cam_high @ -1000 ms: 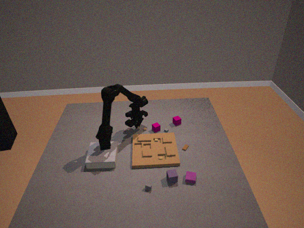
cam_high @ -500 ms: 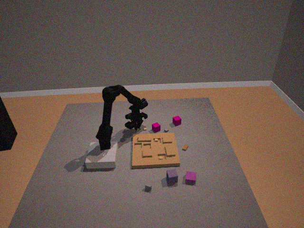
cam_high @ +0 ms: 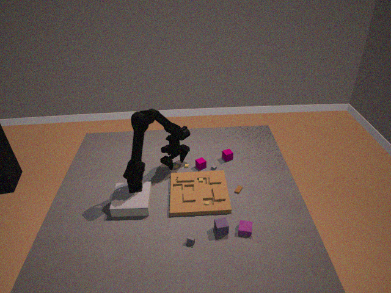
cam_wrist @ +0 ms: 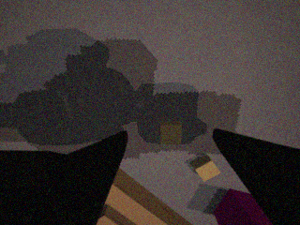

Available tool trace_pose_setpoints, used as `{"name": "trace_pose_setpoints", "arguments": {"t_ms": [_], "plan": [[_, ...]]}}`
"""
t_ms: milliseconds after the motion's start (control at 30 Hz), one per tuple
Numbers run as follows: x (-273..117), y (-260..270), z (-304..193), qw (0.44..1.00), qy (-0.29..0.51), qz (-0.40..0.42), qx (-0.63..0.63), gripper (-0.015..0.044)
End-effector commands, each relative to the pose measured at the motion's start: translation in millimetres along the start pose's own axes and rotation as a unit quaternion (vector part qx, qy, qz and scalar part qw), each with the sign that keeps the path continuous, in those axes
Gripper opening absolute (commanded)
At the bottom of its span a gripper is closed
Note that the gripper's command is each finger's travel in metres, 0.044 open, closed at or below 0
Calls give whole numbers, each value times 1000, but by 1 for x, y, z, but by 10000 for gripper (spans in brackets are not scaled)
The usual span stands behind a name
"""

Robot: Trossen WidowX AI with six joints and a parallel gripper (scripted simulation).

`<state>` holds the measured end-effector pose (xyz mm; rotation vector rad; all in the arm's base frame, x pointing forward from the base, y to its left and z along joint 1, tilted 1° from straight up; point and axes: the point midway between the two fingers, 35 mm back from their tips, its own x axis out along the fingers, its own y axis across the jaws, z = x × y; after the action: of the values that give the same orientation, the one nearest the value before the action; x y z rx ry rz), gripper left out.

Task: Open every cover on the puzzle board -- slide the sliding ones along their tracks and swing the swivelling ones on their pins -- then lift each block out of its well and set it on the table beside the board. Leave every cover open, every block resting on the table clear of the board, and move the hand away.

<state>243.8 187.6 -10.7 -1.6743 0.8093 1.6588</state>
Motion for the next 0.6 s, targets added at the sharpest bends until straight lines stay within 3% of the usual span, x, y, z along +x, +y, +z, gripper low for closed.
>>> {"name": "trace_pose_setpoints", "arguments": {"t_ms": [0,567], "plan": [[-8,-2,0,1000,0,-2,0,440],[-61,-1,0,1000,-1,0,2,440]]}}
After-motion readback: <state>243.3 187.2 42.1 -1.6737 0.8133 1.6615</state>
